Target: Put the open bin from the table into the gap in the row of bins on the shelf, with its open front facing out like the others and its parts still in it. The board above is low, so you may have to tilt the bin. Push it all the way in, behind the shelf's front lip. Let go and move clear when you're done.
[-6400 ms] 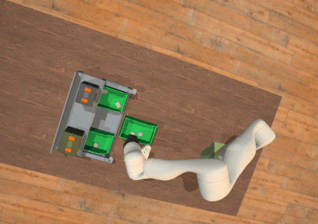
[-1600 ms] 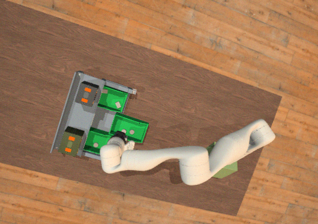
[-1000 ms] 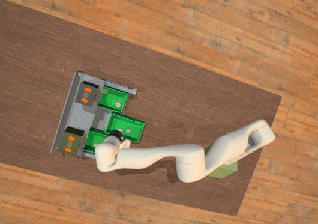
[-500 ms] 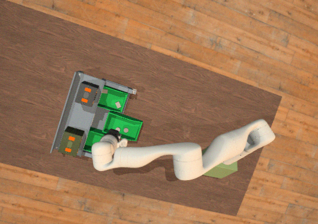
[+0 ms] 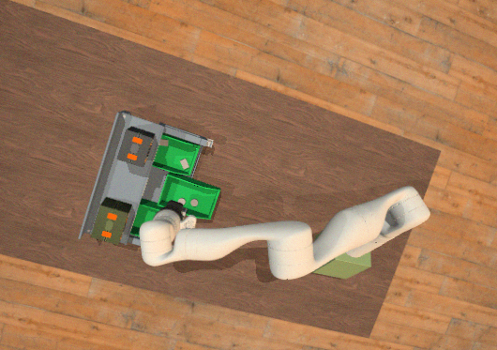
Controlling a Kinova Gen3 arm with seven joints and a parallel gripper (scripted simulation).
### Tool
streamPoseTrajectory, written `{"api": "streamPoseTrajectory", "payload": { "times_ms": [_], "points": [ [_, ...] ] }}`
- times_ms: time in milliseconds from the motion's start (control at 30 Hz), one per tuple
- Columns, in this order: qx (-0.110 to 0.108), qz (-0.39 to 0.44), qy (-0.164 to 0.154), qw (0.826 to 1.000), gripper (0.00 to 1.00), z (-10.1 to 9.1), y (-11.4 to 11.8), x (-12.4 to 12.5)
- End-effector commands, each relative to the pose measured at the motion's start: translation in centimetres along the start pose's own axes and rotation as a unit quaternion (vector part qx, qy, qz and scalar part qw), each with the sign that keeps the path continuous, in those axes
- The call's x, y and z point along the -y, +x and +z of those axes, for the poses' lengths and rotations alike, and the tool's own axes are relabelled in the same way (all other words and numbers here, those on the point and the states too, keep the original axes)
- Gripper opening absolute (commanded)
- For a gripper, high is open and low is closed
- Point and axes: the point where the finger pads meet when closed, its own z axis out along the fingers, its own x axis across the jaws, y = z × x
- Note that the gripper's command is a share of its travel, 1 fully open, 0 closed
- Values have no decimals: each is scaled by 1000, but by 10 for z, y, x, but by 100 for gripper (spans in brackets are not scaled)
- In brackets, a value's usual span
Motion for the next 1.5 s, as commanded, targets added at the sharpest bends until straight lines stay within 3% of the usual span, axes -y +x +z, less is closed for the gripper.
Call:
{"api": "streamPoseTrajectory", "payload": {
  "times_ms": [0, 1467],
  "points": [
    [-1, 0, -1, 1000, 0, -1, 0, -2],
    [-1, 0, -1, 1000, 0, -2, 0, -7]
  ]
}}
